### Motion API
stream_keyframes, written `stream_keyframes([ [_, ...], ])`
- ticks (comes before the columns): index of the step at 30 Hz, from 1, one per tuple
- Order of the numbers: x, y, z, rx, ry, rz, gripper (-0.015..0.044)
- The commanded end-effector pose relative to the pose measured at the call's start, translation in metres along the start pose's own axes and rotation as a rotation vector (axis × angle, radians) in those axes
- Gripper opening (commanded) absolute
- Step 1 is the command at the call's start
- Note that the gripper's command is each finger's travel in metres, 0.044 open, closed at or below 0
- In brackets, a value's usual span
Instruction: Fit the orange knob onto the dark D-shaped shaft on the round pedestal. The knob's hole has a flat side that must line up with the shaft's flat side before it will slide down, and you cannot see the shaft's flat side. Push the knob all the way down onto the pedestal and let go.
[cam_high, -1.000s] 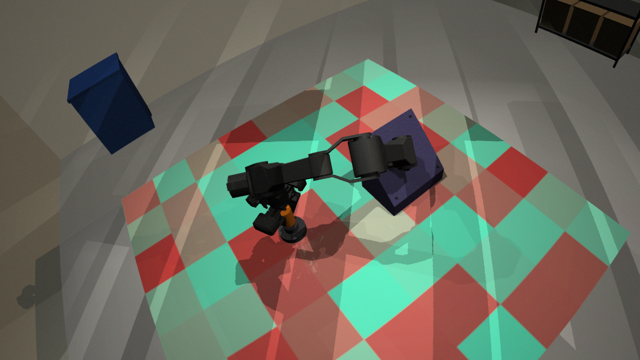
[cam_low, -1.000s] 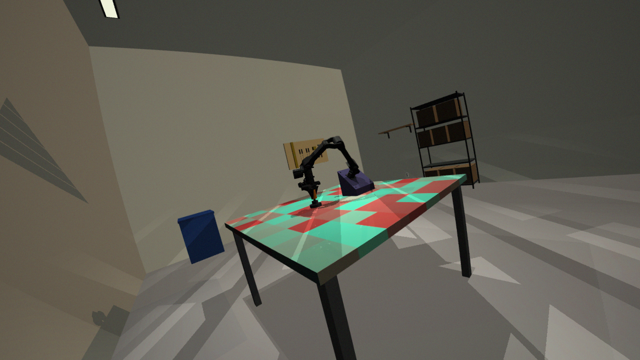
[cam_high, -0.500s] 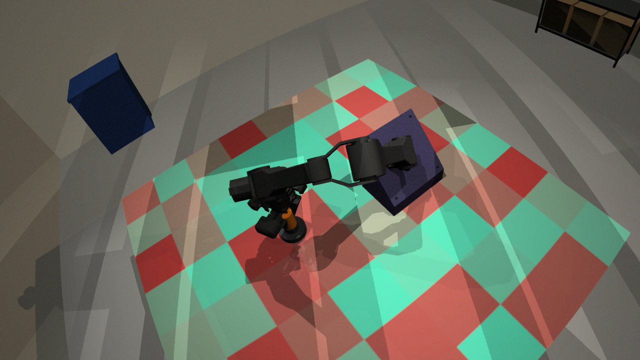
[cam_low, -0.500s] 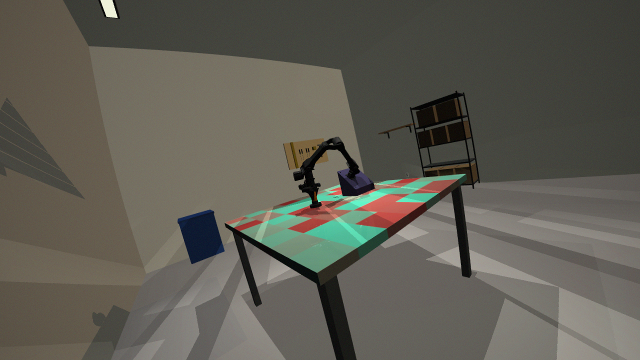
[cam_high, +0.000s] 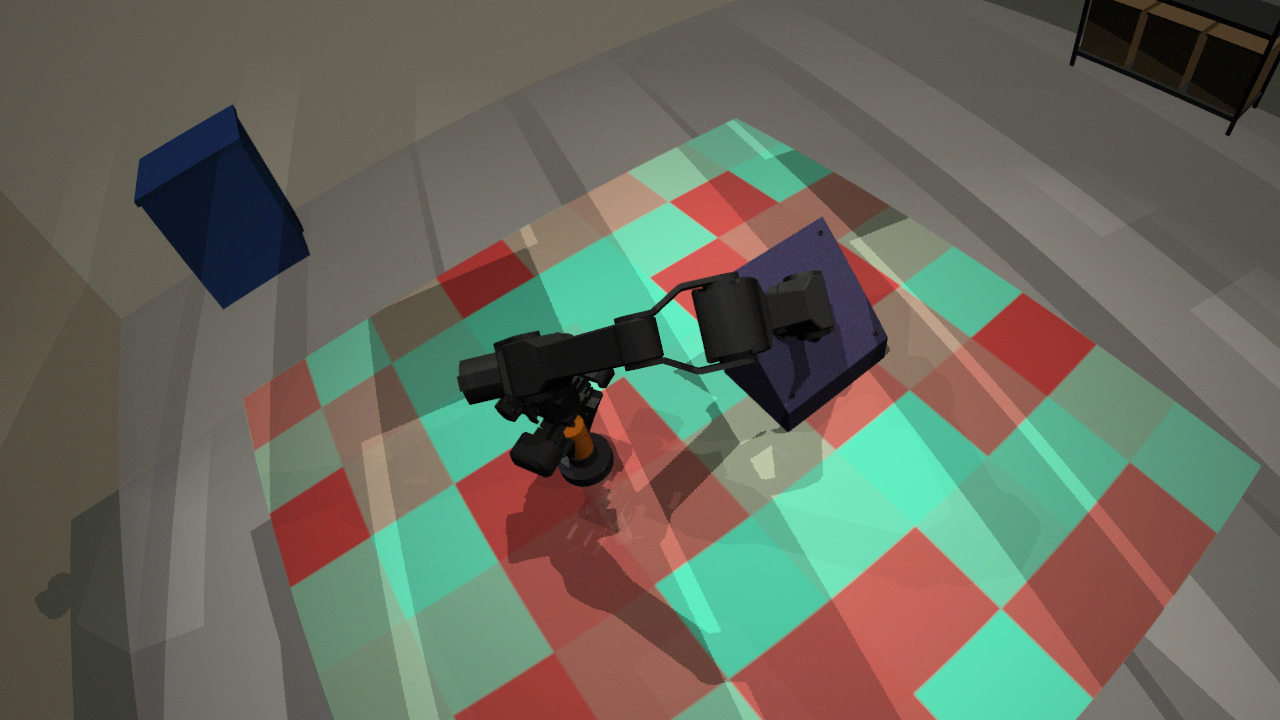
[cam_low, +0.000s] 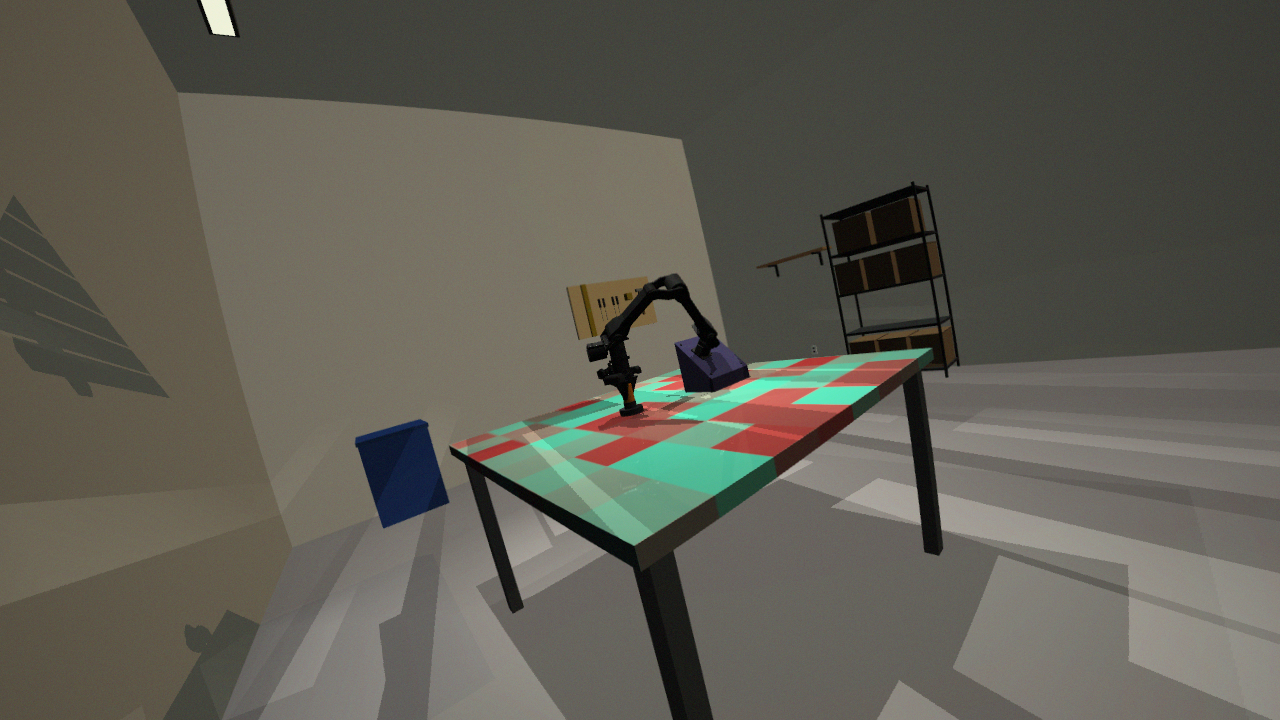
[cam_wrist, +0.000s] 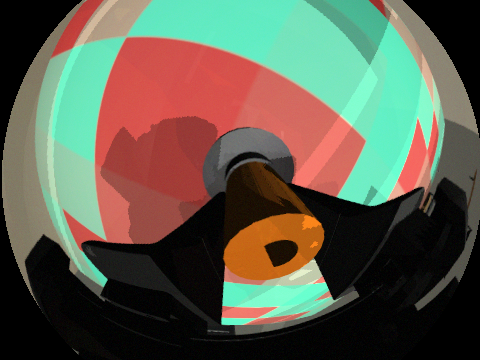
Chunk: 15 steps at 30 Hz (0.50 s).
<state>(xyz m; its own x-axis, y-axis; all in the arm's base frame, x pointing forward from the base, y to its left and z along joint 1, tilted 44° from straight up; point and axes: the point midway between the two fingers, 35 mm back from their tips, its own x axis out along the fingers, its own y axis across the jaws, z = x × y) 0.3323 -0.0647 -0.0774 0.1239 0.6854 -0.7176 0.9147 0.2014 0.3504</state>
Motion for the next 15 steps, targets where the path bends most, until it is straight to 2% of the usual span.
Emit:
stream_keyframes([
  [1, -0.0004, 0.0000, 0.0001, 0.000, 0.000, 0.000, 0.0263],
  [8, -0.0004, 0.0000, 0.0001, 0.000, 0.000, 0.000, 0.0440],
  [15, -0.0004, 0.0000, 0.0001, 0.000, 0.000, 0.000, 0.0440],
])
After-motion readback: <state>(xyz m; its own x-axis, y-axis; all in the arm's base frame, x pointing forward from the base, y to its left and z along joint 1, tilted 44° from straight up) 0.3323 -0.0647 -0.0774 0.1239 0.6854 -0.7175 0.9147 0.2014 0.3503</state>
